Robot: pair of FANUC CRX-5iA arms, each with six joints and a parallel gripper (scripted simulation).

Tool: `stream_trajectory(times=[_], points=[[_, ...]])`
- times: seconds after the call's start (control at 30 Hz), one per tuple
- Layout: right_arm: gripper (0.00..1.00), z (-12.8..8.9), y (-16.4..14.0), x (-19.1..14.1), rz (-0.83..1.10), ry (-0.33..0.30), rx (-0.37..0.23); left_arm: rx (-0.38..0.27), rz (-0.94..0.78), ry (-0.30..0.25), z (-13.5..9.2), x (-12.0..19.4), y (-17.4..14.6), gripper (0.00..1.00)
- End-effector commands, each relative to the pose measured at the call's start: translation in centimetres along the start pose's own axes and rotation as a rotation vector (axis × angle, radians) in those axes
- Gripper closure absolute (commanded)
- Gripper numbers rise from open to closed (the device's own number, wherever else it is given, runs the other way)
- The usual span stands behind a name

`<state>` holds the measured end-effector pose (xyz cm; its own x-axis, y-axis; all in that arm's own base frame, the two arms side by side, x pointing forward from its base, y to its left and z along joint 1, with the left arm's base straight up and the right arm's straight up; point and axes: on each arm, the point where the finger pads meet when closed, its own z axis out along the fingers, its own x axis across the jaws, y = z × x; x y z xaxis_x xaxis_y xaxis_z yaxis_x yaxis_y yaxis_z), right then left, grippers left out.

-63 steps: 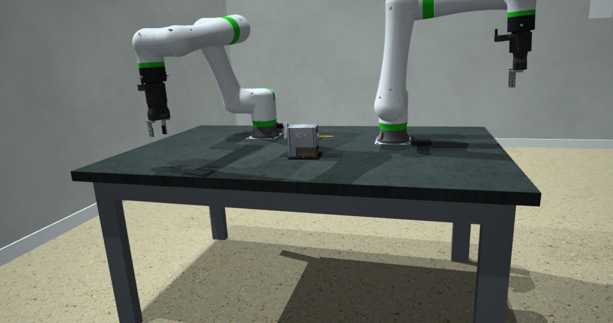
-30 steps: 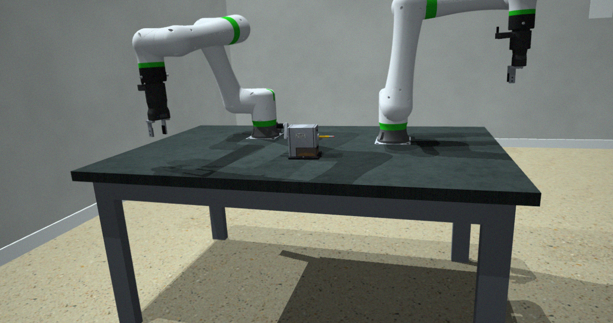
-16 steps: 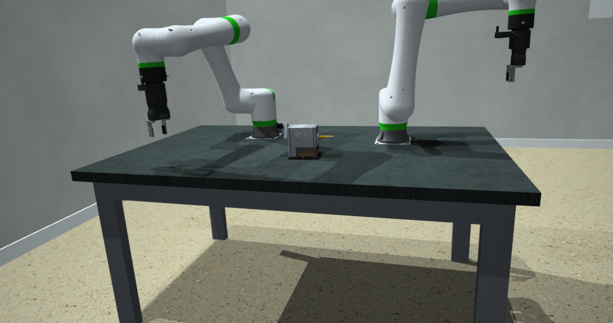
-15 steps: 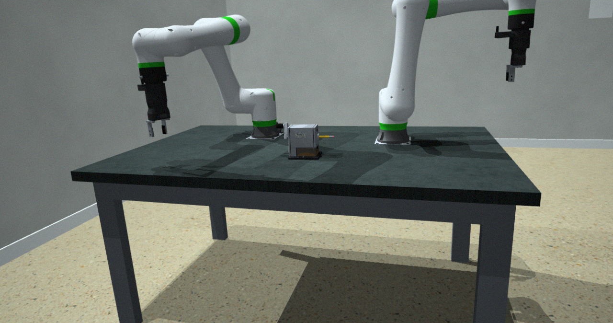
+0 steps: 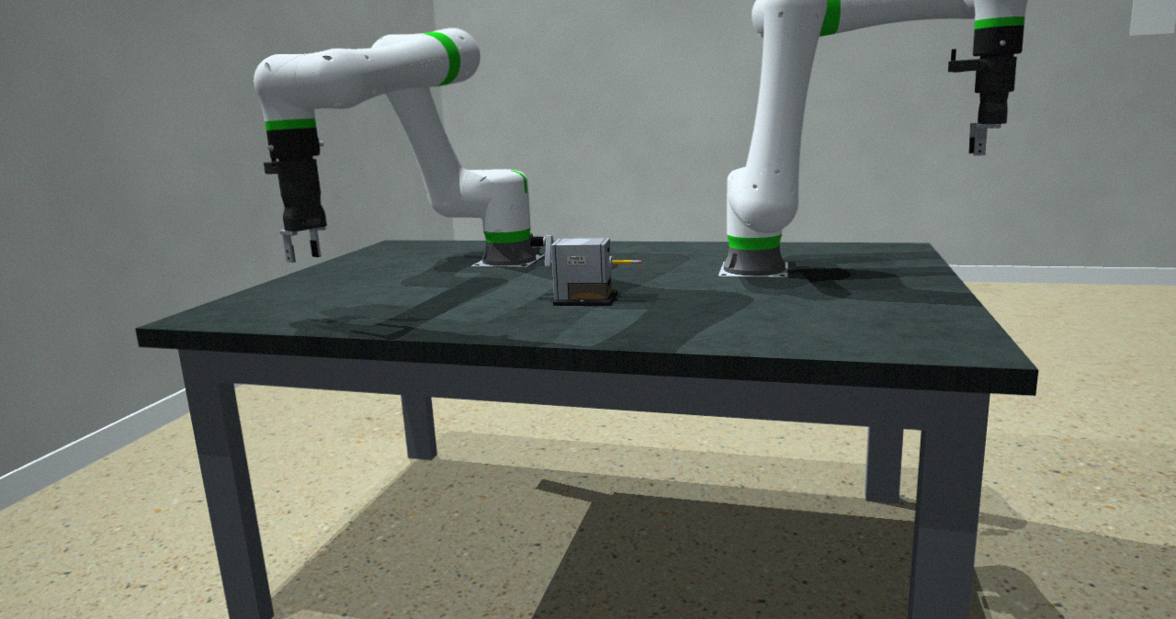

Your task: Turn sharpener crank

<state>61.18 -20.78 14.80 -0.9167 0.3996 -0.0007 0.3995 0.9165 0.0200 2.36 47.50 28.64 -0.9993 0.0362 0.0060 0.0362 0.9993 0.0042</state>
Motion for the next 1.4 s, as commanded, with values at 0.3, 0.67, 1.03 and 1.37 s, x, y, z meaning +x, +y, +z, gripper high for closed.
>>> stream_trajectory(times=[0.3, 0.67, 1.03, 1.37], points=[[0.00, -0.2, 0.0, -0.1, 0.000, -0.003, 0.000, 0.001, -0.012, -0.003, -0.2, 0.9, 0.0, 0.00], [0.00, -0.2, 0.0, -0.1, 0.000, -0.003, 0.000, 0.003, -0.019, -0.005, -0.3, 1.4, 0.0, 0.00], [0.00, -0.2, 0.0, -0.1, 0.000, -0.003, 0.000, 0.004, -0.022, -0.006, -0.3, 1.6, -0.1, 0.00], [0.00, -0.2, 0.0, -0.1, 0.000, -0.003, 0.000, 0.004, -0.023, -0.006, -0.3, 1.7, -0.1, 0.00]])
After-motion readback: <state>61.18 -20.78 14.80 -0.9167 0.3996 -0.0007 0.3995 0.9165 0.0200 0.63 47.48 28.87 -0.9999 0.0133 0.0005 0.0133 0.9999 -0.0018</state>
